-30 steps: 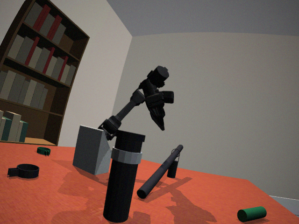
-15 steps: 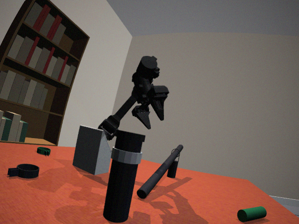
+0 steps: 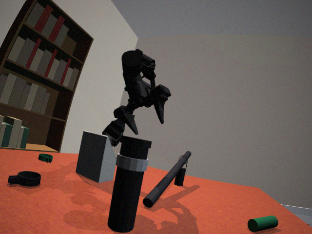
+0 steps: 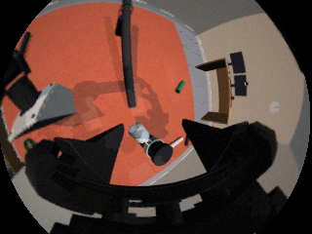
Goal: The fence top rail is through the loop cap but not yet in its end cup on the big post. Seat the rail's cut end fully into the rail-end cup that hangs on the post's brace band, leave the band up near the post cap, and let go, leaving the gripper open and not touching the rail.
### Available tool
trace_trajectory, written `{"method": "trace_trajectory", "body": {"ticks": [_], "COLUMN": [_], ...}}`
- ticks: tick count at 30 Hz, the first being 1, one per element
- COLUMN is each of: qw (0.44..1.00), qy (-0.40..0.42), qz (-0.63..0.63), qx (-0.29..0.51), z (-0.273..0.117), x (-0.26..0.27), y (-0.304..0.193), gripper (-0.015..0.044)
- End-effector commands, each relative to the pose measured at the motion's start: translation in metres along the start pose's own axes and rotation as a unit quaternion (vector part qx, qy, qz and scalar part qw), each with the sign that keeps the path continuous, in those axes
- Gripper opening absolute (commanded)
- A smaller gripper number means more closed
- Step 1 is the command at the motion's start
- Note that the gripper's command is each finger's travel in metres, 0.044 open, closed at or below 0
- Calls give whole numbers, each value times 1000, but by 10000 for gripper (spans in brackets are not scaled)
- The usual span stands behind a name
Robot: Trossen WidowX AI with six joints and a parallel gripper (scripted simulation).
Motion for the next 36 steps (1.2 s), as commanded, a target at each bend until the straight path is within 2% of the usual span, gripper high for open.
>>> {"method": "trace_trajectory", "body": {"ticks": [1, 14, 20, 36], "qw": [977, 977, 975, 973], "qy": [-2, -2, -3, -2], "qz": [-208, -208, -215, -225], "qx": [-41, -41, -49, -47], "z": [3, 3, 30, 45], "x": [30, 30, 44, 43], "y": [-51, -51, -57, -56], "gripper": [440, 440, 440, 440]}}
Point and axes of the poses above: the point midway between the two fingers, 35 mm back from their tips, its own z axis out along the fingers, its own x axis across the jaws, y = z × x, the point moved 3 cm from there along -z, back along the fingers, and after that the axes turned 2 degrees about -z, right-handed, at the moved point
